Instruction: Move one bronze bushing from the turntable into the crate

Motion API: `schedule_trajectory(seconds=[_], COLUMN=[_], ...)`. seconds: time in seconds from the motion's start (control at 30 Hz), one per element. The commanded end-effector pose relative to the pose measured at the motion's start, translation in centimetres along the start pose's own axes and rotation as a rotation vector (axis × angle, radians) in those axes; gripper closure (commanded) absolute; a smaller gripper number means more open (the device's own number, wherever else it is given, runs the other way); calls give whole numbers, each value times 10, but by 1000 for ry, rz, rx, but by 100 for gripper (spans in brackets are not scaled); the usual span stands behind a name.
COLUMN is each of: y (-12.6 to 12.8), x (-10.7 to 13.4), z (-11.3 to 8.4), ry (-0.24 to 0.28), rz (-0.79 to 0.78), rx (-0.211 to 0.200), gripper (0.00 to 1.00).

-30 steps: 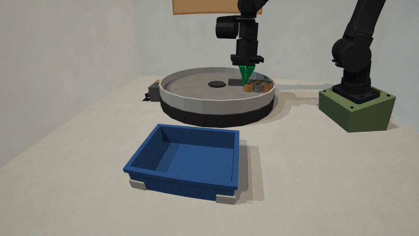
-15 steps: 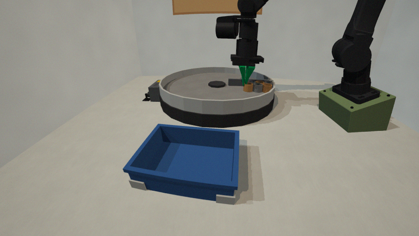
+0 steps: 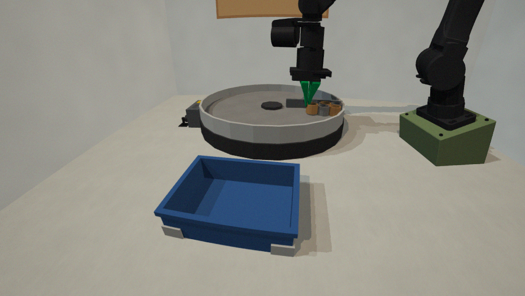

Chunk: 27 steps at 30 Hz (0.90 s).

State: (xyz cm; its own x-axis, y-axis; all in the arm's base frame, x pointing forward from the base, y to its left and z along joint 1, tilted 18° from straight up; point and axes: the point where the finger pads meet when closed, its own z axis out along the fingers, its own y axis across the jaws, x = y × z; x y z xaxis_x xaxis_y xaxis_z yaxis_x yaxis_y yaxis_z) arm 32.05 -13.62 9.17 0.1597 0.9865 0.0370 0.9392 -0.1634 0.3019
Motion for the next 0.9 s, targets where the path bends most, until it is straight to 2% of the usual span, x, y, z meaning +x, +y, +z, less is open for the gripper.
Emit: schedule_trajectory(seconds=[0.0, 0.2, 0.33, 0.43, 0.47, 0.5, 0.57, 0.67, 0.87], y=[24, 23, 23, 23, 16, 12, 12, 15, 14], x=[-9, -8, -8, -8, -8, -7, -7, -7, -7], z=[-31, -62, -75, -75, -64, -61, -61, -71, -67], ry=[-24, -22, -22, -20, -9, -7, -7, -18, -14], rz=[-7, -7, -8, -7, -2, -1, -1, -3, -2], rx=[-56, -60, -61, -56, -21, -13, -12, -45, -33], gripper=[100, 100, 100, 100, 100, 100, 100, 100, 100])
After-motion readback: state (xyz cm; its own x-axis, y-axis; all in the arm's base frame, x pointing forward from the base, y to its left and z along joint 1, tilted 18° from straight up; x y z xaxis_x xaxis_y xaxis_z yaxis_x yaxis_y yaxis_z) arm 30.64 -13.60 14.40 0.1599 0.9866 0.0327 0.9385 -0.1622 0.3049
